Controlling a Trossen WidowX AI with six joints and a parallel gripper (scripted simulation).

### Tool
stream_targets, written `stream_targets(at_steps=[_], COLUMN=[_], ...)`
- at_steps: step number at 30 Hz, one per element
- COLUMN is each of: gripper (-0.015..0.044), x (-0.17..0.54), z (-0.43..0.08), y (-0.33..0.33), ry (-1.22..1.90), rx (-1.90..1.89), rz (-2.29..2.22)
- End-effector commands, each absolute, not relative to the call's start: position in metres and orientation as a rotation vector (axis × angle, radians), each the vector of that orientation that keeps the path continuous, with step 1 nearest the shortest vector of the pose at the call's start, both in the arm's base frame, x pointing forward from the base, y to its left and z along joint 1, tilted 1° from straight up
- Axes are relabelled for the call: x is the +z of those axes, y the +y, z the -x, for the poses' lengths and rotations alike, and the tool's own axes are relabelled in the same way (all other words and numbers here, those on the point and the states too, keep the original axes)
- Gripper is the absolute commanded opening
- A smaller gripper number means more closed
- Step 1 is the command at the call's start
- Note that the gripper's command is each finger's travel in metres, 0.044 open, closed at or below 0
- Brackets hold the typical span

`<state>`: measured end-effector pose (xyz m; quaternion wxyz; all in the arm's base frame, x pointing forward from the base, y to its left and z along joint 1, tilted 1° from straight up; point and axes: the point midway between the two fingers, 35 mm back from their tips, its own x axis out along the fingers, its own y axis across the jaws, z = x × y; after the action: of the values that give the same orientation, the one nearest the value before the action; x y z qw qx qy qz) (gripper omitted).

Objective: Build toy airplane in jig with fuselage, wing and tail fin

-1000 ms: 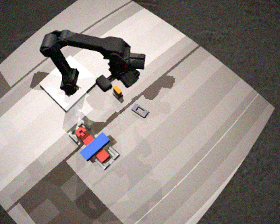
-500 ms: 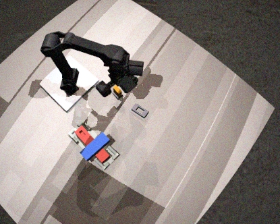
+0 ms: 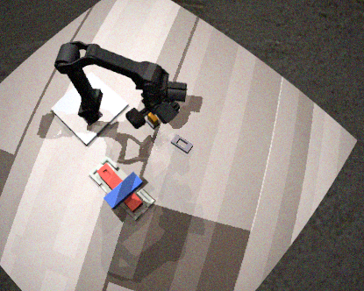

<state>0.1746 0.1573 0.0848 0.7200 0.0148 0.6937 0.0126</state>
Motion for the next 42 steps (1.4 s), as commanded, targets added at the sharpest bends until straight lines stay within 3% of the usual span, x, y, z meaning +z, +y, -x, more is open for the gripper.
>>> stream_targets(at_steps=[1,21,36,42], gripper=[0.0440,0.0440,0.0046,0.0006], x=[0.074,0.044,0.044,0.044], z=[-0.173,-0.173,-0.173,-0.173], y=[0.157,0.157,0.157,0.157], ry=[1.546,1.546,1.546,1.546], rx=[0.018,0.018,0.018,0.018], rz=[-0.030,-0.030,-0.030,-0.030])
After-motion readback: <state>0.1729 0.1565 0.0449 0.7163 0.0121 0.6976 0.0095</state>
